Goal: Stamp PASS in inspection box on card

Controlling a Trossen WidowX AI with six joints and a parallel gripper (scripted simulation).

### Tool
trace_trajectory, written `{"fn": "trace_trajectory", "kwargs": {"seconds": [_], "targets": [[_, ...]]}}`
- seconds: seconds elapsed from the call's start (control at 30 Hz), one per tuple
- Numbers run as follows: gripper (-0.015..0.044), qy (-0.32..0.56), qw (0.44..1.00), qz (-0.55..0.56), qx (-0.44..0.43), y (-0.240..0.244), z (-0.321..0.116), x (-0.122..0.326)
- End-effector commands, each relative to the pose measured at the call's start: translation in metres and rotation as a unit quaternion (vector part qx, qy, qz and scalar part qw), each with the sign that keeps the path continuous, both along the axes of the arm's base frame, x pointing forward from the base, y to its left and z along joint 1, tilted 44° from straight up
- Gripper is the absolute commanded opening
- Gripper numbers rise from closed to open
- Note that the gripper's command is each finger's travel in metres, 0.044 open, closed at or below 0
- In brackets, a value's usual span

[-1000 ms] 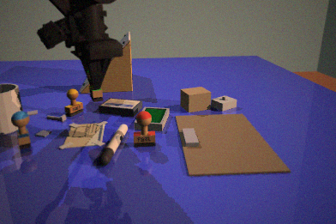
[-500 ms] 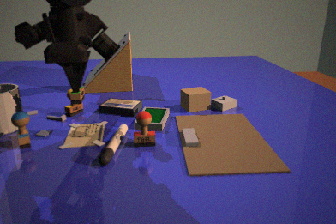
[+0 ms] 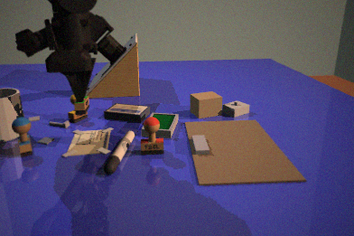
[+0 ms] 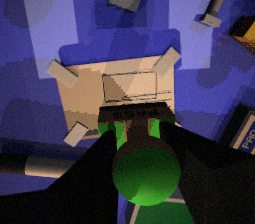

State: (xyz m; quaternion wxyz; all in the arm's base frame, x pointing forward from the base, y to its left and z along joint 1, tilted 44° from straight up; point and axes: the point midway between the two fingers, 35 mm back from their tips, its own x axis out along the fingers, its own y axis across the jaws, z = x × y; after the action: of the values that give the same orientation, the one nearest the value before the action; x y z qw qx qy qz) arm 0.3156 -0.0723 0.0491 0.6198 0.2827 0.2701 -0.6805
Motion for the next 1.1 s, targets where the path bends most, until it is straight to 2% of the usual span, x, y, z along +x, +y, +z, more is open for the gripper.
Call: {"fn": "trace_trajectory", "kwargs": {"seconds": [0.0, 1.07], "targets": [[0.0000, 0.003, 1.000, 0.000, -0.002, -0.003, -0.003, -0.001], [0.0000, 0.003, 1.000, -0.001, -0.002, -0.018, -0.018, -0.002]]}}
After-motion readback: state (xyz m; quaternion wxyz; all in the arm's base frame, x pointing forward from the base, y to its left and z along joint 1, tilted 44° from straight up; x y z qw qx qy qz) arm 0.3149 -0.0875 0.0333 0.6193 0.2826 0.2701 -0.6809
